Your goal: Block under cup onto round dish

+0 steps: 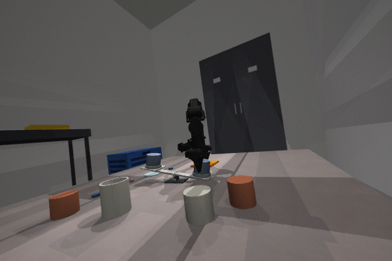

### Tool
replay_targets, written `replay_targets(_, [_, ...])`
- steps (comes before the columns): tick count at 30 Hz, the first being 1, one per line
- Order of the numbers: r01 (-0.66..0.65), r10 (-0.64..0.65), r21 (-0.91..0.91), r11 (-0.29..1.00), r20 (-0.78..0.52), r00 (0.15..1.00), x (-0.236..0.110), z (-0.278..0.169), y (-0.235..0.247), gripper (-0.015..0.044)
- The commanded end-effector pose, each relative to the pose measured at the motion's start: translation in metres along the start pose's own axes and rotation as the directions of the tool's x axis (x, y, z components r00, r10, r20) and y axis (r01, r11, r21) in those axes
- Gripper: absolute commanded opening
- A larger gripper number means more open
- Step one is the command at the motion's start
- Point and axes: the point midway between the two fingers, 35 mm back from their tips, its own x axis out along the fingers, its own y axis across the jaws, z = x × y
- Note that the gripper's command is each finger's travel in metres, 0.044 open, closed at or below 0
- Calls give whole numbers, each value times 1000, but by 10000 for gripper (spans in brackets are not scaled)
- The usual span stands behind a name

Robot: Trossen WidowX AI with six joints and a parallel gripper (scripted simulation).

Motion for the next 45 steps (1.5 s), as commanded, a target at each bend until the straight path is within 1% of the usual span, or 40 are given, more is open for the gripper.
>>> replay_targets(1, [5, -5, 6, 1000, 5, 1000, 2, 1, -1, 328])
replay_targets(3, [5, -5, 6, 1000, 5, 1000, 2, 1, -1, 314])
replay_targets(15, [4, -4, 6, 1000, 5, 1000, -9, 0, 1, 0])
replay_targets(45, [2, -2, 6, 1000, 4, 1000, -48, -2, 7, 0])
